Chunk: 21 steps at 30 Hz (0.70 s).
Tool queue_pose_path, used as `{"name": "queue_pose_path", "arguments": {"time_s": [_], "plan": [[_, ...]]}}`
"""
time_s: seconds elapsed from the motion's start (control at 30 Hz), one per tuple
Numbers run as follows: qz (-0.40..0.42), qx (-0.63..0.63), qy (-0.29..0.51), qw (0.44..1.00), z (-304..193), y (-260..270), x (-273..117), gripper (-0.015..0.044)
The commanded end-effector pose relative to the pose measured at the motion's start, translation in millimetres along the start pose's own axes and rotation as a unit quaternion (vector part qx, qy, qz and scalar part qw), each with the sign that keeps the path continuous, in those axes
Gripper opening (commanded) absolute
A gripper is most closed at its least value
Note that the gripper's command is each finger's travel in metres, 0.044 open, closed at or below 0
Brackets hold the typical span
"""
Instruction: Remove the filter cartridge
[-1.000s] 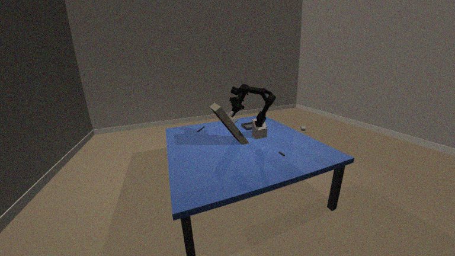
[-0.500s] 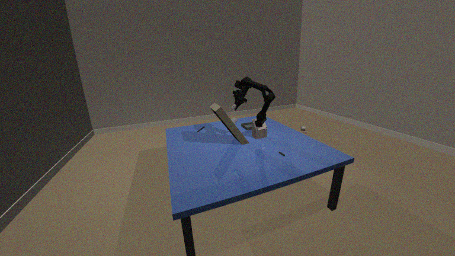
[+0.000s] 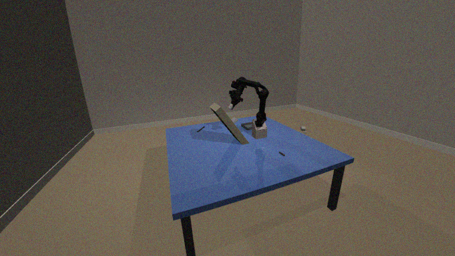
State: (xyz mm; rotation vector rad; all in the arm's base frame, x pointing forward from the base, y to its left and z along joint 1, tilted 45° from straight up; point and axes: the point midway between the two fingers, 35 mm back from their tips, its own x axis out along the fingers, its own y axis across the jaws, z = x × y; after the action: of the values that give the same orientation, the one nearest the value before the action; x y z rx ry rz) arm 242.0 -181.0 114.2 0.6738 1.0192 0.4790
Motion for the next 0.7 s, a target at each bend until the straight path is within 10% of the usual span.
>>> {"name": "queue_pose_path", "arguments": {"time_s": [0.0,0.67], "plan": [[-0.001,-0.008,0.001,1.000,-1,-18,2,0.0000],[-0.180,0.313,0.026,0.932,-77,-126,0,0.0000]]}}
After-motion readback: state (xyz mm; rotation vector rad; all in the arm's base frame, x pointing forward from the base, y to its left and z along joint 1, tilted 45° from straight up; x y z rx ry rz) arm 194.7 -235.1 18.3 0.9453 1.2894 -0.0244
